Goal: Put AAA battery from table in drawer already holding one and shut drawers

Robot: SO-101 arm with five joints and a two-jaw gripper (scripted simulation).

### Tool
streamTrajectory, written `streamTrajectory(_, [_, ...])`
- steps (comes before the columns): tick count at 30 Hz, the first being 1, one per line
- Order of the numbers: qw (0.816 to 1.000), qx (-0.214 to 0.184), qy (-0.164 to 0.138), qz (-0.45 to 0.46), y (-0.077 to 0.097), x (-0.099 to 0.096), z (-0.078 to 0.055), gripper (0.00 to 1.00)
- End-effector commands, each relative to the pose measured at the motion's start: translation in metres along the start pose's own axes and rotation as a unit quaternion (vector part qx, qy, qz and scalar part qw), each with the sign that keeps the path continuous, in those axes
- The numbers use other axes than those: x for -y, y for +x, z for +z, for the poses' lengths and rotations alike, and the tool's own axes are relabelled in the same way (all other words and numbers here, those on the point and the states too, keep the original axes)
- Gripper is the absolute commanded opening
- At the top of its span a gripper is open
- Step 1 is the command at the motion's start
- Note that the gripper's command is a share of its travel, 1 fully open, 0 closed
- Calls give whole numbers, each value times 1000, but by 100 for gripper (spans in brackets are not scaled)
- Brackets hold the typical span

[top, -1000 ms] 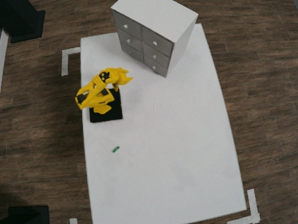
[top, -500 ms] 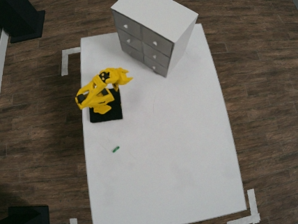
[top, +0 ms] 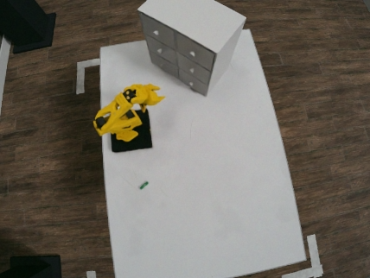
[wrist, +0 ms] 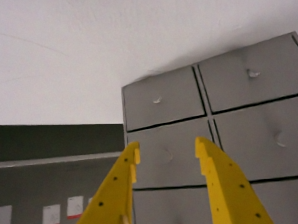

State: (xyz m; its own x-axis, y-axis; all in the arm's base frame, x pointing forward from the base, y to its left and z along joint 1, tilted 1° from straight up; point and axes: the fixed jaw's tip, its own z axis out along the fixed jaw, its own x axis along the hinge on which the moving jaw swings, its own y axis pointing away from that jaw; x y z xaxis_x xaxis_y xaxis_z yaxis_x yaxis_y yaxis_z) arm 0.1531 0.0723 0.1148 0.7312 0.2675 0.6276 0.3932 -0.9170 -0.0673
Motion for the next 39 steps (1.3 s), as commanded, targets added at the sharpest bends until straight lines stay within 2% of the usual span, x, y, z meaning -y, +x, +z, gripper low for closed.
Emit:
streamTrajectory(1, [999,-8,3,47,1,1,-3,21])
streamTrajectory(12, [987,-8,2,159,0,0,-3,21])
streamTrajectory(19, [970,-8,1,245,-2,0,-3,21])
streamTrajectory(26, [944,-9,0,328,-3,0,-3,21])
streamTrajectory(28, [944,-9,0,328,-3,0,-3,21])
streamTrajectory(39, [891,-10,-1,455,-4,0,-3,21])
